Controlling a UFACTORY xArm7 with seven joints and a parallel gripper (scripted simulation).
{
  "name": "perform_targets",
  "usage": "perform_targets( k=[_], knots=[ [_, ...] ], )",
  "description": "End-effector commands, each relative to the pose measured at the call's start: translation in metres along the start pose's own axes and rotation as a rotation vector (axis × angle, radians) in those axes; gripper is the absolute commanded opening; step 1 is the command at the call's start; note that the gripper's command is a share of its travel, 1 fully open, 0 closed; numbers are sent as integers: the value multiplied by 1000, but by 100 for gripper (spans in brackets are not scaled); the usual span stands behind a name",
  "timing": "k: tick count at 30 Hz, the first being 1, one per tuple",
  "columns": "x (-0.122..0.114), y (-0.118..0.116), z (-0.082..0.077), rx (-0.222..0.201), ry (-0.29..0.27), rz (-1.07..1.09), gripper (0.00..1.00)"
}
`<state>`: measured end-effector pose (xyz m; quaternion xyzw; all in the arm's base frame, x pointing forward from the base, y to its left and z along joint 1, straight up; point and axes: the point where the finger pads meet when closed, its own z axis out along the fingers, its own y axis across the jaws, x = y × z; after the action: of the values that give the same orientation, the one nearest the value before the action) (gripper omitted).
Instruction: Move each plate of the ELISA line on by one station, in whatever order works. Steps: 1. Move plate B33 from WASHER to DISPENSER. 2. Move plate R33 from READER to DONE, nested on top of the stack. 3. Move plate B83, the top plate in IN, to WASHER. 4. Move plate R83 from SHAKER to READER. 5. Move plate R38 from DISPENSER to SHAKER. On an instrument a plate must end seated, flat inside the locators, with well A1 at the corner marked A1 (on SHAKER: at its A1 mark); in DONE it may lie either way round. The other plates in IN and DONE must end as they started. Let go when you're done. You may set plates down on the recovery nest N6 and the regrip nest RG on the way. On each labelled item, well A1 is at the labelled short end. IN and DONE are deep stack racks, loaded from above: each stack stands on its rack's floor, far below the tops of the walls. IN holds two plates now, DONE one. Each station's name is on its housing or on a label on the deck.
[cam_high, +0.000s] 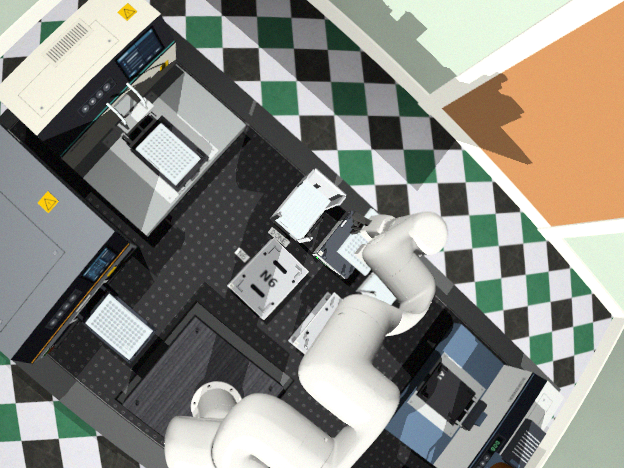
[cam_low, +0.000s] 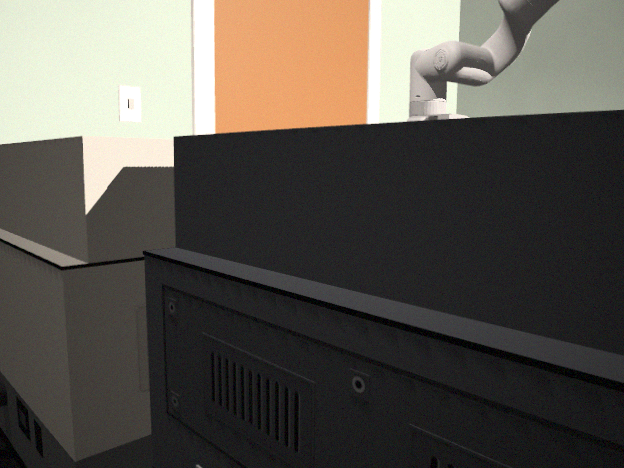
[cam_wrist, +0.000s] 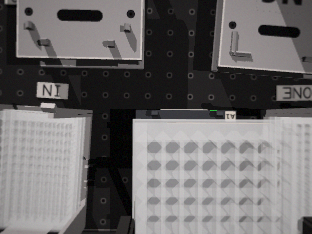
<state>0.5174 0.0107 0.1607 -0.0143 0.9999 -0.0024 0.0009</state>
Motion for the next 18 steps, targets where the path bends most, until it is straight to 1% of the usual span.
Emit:
perform_targets(
  k=[1, 18],
  knots=[
    [-2, 0, 2, -1, -5, 0, 0],
    [-2, 0, 22, -1, -5, 0, 0]
  ],
)
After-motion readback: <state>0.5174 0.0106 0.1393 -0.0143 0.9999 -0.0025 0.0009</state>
